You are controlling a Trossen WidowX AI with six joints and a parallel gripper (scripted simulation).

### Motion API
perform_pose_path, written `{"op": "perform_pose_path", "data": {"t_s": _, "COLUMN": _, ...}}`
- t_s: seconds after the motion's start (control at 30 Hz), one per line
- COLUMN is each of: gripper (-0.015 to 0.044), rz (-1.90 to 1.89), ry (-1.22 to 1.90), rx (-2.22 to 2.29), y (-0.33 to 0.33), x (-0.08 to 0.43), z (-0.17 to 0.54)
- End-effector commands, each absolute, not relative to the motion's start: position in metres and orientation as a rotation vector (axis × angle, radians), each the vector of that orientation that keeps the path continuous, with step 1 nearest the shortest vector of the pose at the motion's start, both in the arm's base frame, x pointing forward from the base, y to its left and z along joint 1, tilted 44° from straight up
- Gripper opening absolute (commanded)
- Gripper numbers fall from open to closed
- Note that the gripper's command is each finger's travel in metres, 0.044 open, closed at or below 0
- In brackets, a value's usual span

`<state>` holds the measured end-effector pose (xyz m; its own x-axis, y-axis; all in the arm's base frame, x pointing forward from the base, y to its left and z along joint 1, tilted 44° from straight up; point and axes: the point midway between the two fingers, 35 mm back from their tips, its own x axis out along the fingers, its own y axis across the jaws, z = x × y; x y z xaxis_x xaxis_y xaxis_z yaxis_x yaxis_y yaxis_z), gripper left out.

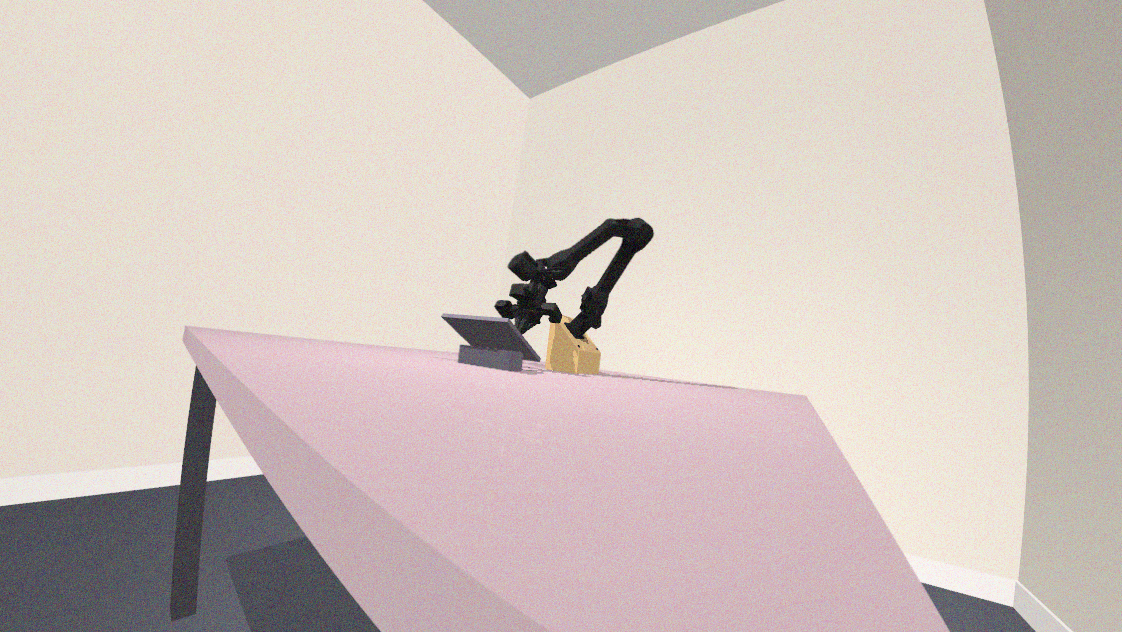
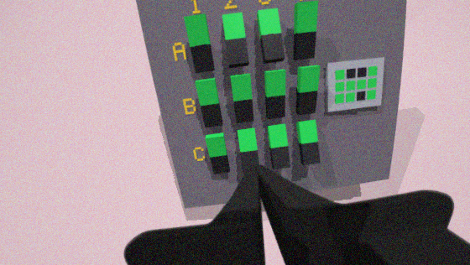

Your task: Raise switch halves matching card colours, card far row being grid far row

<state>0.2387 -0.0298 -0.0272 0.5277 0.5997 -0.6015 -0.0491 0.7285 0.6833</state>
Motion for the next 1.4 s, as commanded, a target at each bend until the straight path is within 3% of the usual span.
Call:
{"op": "perform_pose_path", "data": {"t_s": 0.0, "gripper": 0.0000, "rz": 0.426, "ry": 0.949, "rx": 0.671, "y": -0.0247, "x": 0.2391, "z": -0.0305}}
{"op": "perform_pose_path", "data": {"t_s": 1.37, "gripper": 0.0000, "rz": 0.427, "ry": 0.949, "rx": 0.671, "y": -0.0174, "x": 0.2451, "z": -0.0377}}
